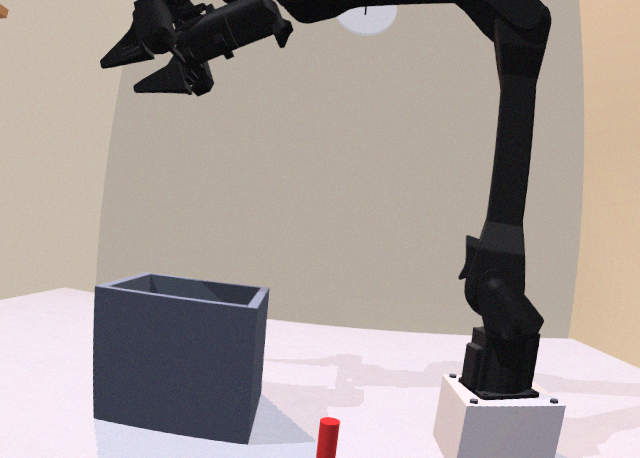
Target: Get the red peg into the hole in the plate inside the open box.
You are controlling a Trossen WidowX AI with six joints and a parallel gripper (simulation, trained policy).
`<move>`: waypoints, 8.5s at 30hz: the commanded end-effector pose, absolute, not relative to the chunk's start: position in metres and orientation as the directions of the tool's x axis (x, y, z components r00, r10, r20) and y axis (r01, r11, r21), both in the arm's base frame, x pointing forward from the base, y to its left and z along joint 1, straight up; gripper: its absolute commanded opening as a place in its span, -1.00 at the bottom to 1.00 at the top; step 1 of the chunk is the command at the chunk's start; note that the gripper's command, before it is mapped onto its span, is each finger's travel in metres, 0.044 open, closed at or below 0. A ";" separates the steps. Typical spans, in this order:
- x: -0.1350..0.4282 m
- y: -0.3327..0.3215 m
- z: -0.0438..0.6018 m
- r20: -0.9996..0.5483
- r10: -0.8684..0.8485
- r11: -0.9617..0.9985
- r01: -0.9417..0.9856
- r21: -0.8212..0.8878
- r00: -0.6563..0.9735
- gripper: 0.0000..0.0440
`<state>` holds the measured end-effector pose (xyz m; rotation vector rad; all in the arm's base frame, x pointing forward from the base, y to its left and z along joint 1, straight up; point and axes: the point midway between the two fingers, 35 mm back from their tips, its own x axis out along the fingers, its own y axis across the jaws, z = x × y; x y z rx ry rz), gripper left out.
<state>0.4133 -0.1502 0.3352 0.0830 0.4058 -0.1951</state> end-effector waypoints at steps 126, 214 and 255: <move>0.204 0.107 0.000 -1.000 0.031 0.255 0.967 0.005 -0.003 -1.00; 0.291 -0.082 0.111 -0.986 -0.068 0.187 0.972 0.138 0.153 -1.00; 0.315 -0.101 0.042 -0.995 -0.004 0.288 0.953 0.090 0.095 -0.27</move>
